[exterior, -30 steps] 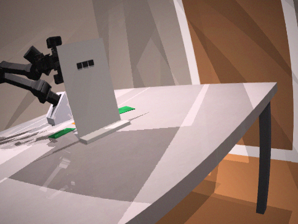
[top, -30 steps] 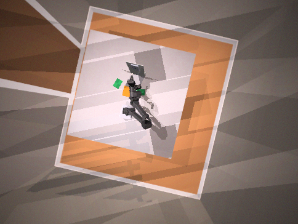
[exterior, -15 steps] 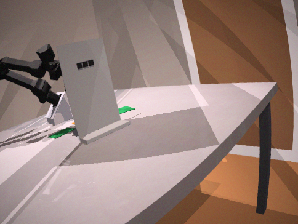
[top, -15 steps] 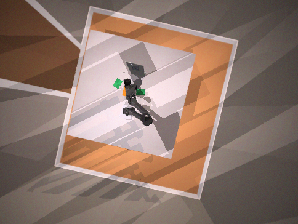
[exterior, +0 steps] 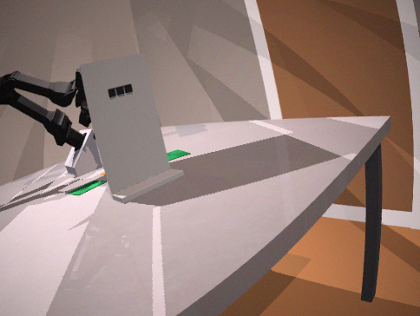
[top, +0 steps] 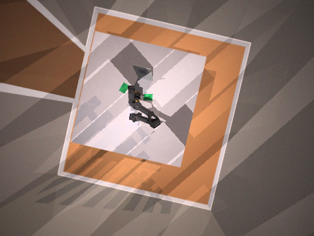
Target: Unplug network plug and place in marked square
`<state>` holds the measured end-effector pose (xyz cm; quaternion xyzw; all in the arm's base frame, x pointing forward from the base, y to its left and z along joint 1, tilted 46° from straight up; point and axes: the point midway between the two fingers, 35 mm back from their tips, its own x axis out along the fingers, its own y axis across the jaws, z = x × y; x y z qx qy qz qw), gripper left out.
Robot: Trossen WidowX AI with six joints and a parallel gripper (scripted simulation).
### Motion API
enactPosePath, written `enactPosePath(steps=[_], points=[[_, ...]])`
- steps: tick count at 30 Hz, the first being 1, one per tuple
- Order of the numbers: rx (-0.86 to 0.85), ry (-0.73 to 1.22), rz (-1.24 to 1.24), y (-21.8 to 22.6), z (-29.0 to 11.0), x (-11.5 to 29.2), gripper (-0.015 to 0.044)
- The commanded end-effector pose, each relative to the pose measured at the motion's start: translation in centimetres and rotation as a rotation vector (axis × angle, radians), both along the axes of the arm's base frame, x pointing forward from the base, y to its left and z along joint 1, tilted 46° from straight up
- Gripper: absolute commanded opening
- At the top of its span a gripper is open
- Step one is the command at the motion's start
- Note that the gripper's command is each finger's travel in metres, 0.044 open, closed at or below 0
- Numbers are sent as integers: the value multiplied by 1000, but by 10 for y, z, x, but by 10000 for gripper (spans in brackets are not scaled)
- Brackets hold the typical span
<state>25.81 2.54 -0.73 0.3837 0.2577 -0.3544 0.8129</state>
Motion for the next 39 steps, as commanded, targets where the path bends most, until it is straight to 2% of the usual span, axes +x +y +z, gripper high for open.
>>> enactPosePath(steps=[1, 9, 39], points=[[-54, 43, -68, -9, -10, -15, 0], [-174, 97, -166, -25, -20, -40, 0], [-174, 101, -169, -40, -39, -41, 0]])
